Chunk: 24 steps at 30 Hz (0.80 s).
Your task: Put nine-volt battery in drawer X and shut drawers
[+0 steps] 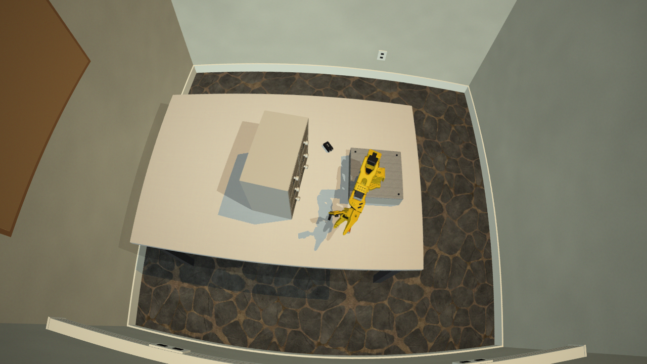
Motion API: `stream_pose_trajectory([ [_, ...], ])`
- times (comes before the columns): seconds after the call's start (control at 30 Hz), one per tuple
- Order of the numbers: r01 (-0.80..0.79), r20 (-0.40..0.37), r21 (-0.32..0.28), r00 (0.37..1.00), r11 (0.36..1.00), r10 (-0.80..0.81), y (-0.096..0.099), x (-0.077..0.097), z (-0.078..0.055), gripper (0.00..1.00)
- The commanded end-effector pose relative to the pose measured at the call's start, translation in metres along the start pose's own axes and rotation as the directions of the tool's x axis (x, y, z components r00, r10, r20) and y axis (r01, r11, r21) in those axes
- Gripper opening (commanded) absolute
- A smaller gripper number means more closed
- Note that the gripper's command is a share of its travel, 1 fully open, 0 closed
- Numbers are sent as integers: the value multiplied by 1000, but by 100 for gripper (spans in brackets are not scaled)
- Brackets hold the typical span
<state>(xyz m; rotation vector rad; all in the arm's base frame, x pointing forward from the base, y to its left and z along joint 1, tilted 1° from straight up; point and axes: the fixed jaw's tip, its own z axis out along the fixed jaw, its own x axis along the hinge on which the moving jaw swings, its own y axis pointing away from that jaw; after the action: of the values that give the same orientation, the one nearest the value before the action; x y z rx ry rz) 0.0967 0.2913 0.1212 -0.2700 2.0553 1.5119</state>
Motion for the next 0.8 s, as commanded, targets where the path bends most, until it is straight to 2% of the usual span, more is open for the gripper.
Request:
stream_pose_trajectory([
  [0.0,44,23,80,999,996,-46,-12,-17,-7,50],
  [0.03,44,23,80,999,996,-46,-12,-17,-7,50],
  [0.23,109,50,239,991,965,-124,-41,-43,-22,50],
  [0.53,170,37,463,977,870,-210,-82,-73,-56,50],
  [0.6,170,37,463,977,870,-210,-82,-73,-56,50],
  [0.77,189,8,572,972,798,-236,-103,-84,-79,50],
])
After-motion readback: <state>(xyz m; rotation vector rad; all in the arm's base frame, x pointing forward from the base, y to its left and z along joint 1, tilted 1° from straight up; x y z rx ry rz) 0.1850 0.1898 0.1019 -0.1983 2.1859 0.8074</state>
